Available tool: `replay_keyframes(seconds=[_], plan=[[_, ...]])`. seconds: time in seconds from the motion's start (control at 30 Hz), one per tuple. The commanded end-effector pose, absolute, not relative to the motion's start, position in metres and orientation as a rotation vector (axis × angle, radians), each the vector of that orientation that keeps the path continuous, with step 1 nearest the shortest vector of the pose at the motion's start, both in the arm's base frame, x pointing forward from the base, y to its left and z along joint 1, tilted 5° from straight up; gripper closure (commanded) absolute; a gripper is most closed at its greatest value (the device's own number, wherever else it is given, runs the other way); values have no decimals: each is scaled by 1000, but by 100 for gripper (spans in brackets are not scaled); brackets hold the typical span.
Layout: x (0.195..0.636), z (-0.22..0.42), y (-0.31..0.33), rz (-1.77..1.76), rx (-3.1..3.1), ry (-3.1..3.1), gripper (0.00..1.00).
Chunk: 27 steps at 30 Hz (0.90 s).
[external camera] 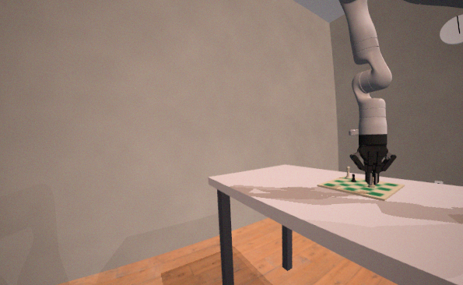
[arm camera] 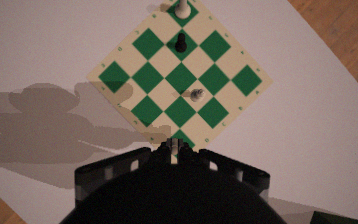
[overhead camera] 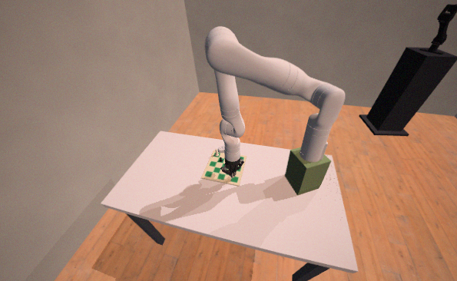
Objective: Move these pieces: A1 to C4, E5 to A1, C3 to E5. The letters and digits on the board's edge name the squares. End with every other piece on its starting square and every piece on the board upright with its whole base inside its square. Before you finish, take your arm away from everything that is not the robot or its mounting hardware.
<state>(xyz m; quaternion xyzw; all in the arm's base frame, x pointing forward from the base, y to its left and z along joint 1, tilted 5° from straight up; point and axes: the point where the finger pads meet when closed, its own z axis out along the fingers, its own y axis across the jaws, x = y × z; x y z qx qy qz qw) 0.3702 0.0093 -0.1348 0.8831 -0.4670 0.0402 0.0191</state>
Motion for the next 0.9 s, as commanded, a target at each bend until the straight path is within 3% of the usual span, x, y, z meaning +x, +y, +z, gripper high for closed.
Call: replay_keyframes(seconds=[0.0, 0.87], plan=[[361, -149, 10, 102, 2738, -1417, 100], [361, -153, 10, 102, 2738, -1417, 100]])
